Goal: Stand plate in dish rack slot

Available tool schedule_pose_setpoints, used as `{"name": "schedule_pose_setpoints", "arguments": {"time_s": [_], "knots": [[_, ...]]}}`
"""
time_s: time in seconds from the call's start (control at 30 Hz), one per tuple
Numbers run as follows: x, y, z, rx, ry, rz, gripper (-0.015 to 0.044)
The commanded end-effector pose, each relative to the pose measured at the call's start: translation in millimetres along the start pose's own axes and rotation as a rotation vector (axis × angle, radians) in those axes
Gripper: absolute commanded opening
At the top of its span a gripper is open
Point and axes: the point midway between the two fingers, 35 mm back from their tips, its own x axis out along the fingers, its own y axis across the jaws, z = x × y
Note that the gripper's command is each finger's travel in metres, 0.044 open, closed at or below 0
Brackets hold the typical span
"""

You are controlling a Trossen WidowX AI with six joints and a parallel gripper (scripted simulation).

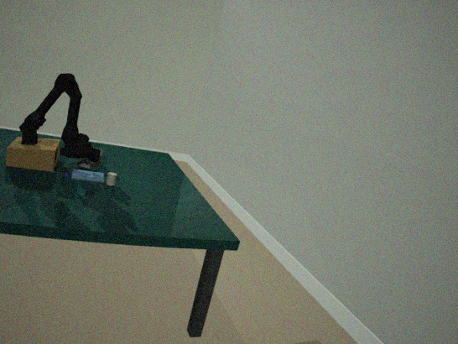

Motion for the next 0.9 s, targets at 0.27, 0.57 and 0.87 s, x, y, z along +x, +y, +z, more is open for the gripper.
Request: {"name": "schedule_pose_setpoints", "arguments": {"time_s": [0.27,0.57,0.87], "knots": [[8.0,1.4,-27.9,0.003,0.001,0.001,0.0000],[6.9,2.8,-23.2,0.010,0.003,0.003,0.0000],[7.0,2.4,-23.6,0.007,0.004,0.002,0.0158]]}}
